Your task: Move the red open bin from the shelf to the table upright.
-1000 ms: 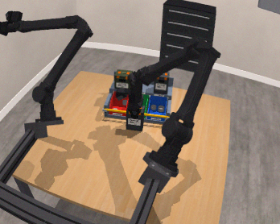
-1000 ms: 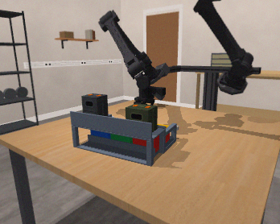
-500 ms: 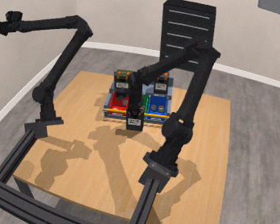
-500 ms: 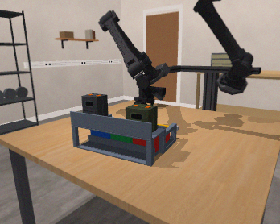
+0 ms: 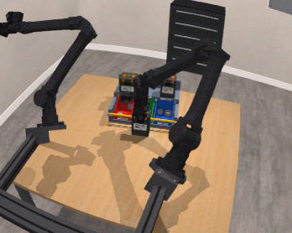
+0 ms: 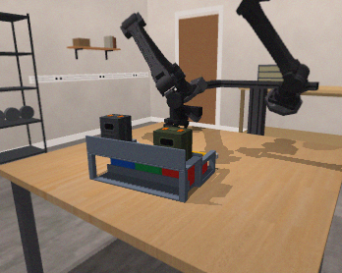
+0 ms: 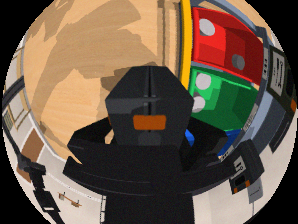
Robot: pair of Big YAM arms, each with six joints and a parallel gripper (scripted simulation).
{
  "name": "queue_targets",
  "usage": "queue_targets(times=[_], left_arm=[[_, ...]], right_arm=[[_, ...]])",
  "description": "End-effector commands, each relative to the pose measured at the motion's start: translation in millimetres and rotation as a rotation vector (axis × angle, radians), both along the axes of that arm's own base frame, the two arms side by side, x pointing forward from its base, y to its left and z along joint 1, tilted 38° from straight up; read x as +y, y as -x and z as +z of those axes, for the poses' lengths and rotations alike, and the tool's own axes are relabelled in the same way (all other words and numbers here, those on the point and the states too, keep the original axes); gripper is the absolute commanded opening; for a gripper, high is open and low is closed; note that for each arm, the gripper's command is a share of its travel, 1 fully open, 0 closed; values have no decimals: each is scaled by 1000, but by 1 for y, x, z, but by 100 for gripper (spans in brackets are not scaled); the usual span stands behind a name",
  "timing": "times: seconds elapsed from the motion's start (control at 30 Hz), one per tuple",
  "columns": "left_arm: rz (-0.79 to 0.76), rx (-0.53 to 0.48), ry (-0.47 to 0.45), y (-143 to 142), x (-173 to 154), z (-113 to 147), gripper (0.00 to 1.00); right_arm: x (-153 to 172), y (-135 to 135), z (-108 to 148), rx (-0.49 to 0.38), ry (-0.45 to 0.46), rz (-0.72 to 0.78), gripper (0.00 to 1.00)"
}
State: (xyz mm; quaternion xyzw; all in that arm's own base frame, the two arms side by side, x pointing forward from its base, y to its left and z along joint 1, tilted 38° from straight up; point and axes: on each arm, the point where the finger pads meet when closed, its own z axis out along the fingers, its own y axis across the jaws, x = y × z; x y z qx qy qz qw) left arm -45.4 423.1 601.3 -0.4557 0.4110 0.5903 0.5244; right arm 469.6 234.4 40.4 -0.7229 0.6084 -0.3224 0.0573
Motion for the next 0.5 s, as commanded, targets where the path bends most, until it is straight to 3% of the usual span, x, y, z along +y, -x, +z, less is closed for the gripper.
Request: queue_targets(times=[0.0, 0.47], left_arm=[[6, -1, -52, 3, -14, 37, 100], [6, -1, -52, 3, -14, 37, 100]], right_arm=[[17, 1, 22, -29, -14, 21, 0], [17, 2, 21, -27, -13, 22, 0]])
